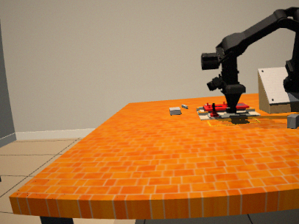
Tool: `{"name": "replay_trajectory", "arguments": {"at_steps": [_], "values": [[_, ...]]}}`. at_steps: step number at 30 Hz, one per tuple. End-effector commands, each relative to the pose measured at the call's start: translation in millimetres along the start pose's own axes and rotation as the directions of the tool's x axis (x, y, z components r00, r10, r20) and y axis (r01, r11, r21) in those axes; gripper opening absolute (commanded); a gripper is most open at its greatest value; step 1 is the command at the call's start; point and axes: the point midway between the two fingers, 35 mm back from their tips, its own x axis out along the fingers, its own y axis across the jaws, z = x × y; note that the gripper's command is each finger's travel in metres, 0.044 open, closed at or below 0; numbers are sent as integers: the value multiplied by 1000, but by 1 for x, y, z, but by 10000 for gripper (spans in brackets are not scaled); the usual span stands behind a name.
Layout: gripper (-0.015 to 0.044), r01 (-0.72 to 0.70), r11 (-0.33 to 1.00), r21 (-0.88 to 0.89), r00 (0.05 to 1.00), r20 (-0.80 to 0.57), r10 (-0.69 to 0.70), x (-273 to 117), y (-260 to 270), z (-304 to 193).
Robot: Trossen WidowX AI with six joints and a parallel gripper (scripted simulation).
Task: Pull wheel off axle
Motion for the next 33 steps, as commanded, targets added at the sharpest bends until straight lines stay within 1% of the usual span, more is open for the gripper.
{"name": "replay_trajectory", "arguments": {"at_steps": [1,5,9,20,21,29,32,33], "values": [[0,-7,1000,6,1000,-3,7,23,1,-3],[0,-12,1000,6,1000,-4,12,39,2,-5],[0,-12,1000,6,1000,-4,12,39,2,-5],[289,-7,1000,1,1000,-6,7,34,2,-4],[300,-6,1000,1,1000,-6,6,31,2,-4],[300,-9,1000,6,1000,-4,9,-23,1,-4],[300,-10,1000,6,1000,-4,10,-24,1,-4],[326,-8,1000,10,1000,2,8,-18,-1,-4]]}}
